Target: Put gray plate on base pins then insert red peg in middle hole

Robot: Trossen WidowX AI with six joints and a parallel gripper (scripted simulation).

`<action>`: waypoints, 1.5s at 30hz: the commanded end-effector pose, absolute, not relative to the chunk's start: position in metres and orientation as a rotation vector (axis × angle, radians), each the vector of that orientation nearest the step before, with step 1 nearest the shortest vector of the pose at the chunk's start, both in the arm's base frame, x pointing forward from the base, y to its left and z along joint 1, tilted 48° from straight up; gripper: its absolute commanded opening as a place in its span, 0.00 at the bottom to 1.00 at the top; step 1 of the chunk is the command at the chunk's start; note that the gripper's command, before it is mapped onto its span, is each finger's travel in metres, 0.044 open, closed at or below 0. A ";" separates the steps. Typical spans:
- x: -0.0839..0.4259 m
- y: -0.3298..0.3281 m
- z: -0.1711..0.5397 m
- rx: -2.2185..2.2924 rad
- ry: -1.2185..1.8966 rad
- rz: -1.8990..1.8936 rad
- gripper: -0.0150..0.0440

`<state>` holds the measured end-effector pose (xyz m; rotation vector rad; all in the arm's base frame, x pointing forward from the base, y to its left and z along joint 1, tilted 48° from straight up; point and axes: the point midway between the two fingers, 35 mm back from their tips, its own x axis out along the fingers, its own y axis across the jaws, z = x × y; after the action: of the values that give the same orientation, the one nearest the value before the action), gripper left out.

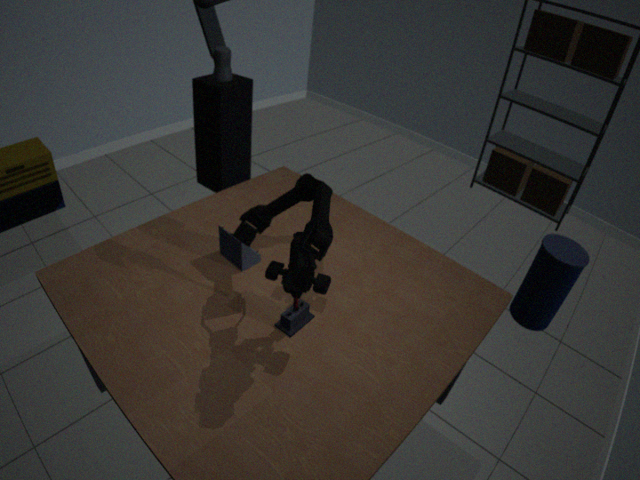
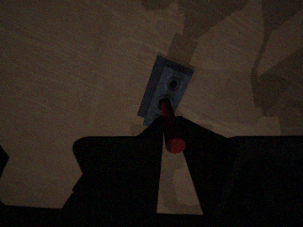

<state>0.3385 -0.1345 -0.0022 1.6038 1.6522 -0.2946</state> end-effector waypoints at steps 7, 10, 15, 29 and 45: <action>0.338 -0.135 -0.002 1.604 1.652 -0.295 0.25; 0.339 -0.134 -0.002 1.604 1.652 -0.295 0.25; 0.340 -0.131 -0.006 1.601 1.651 -0.294 0.25; 0.342 -0.125 -0.012 1.588 1.651 -0.292 0.25; 0.341 -0.121 -0.012 1.588 1.651 -0.292 0.25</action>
<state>0.3422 -0.1226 -0.0113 1.5830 1.6498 -0.2899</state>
